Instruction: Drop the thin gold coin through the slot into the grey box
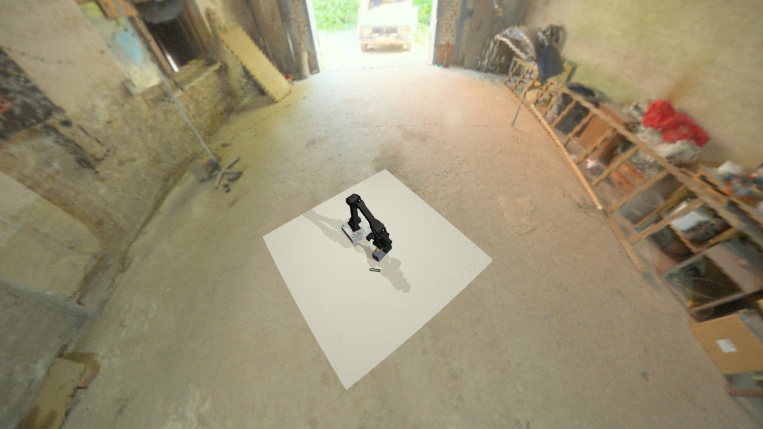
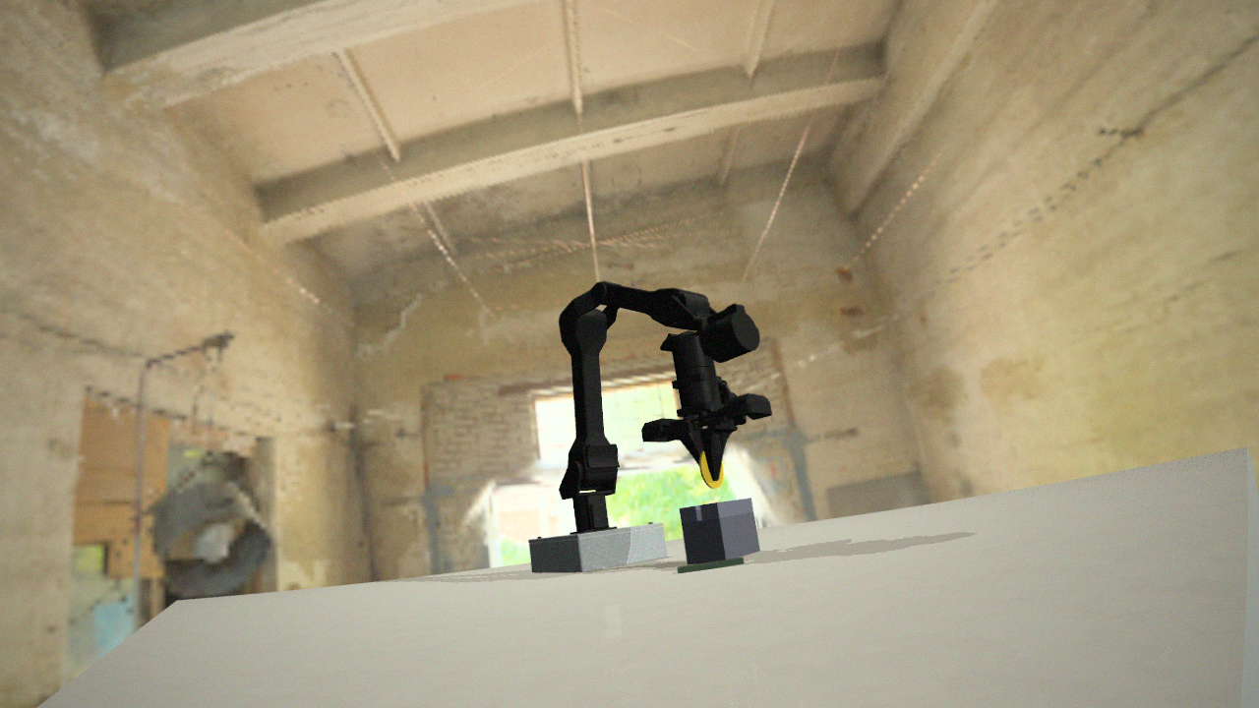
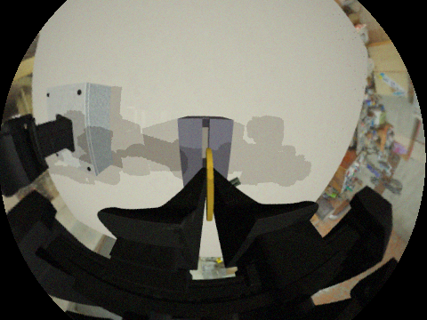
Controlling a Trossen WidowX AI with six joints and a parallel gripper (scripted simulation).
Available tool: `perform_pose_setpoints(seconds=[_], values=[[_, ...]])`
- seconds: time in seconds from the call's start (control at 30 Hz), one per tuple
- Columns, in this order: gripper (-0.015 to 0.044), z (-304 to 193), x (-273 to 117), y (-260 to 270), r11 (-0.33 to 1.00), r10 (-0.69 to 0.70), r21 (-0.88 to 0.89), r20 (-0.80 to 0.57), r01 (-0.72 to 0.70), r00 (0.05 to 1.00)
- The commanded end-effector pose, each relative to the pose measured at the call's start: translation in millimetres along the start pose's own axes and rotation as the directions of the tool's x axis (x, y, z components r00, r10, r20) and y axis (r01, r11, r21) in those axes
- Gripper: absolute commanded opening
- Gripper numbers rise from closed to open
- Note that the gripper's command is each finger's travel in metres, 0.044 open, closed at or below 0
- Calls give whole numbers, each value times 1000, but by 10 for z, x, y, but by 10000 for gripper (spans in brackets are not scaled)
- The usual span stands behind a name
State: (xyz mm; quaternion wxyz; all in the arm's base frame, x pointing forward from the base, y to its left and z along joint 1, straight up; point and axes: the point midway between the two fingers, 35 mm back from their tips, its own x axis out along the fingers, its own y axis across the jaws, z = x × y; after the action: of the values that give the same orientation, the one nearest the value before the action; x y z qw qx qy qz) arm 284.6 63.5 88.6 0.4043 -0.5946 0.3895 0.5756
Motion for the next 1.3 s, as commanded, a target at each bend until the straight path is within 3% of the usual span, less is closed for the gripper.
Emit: perform_pose_setpoints(seconds=[0.0, 1.27], values=[[0, 0, 20, 29, 1000, 4, 7, 1, -4, 1000], [0, -4, 107, 19, 1000, 1, -3, 0, -1, 1000]])
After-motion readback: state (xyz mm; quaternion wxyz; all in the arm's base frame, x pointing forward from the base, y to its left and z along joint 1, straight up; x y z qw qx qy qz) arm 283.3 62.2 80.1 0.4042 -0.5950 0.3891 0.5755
